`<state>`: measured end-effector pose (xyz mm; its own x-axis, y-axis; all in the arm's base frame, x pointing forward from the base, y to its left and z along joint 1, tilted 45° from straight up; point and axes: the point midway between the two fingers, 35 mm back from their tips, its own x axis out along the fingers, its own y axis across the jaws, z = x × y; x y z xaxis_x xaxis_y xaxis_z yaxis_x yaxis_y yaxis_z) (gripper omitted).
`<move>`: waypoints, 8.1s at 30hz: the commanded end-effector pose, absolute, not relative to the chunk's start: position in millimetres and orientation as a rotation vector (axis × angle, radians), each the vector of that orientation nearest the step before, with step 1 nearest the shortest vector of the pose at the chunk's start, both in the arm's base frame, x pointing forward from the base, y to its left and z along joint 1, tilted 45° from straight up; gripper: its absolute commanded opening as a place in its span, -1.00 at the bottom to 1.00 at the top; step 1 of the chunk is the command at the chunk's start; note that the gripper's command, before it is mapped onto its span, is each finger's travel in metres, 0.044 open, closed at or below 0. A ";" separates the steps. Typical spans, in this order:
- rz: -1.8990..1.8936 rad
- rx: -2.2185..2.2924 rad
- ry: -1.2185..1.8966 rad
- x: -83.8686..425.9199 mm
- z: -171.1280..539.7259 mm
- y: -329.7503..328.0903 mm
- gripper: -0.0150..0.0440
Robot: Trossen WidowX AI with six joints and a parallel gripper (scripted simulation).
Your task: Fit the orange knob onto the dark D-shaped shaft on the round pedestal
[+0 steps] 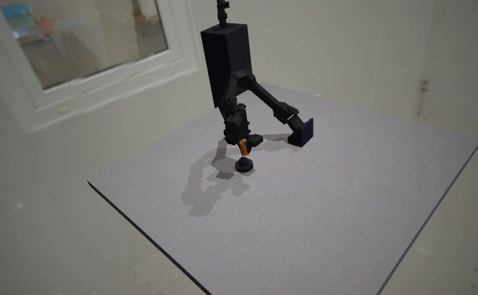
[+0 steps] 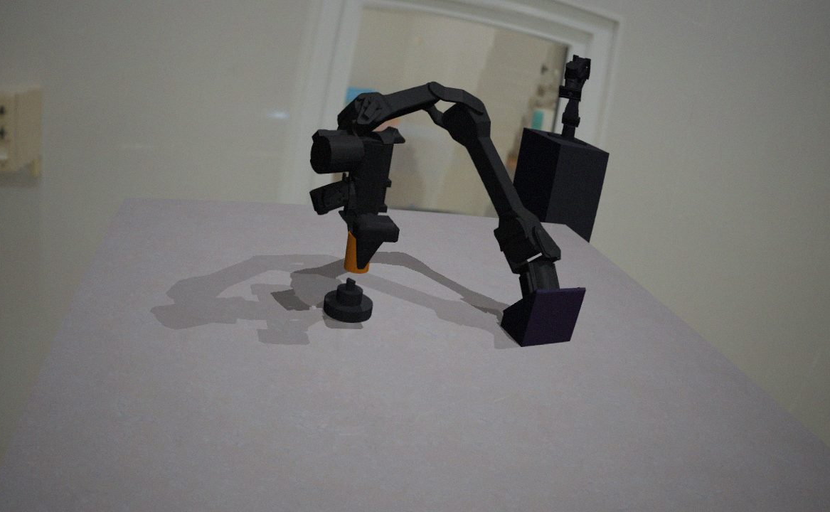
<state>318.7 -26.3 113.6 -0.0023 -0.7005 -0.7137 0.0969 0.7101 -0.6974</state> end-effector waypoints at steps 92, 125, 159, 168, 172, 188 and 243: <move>-0.542 -0.699 1.520 316.6 107.7 -61.0 -0.49; -0.386 -0.859 1.591 317.0 106.9 -61.8 -0.49; -0.221 -1.018 1.651 316.9 107.0 -62.0 -0.49; -0.221 -1.018 1.651 316.9 106.5 -62.1 -0.49; -0.221 -1.018 1.651 316.5 108.3 -60.2 -0.49; -0.048 -1.174 1.700 316.2 108.6 -61.2 -0.49; 0.133 -1.328 1.737 315.9 107.3 -61.7 -0.49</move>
<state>315.9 -61.6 107.4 -0.0001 -0.7113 -0.7029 -0.8052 0.4169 -0.4218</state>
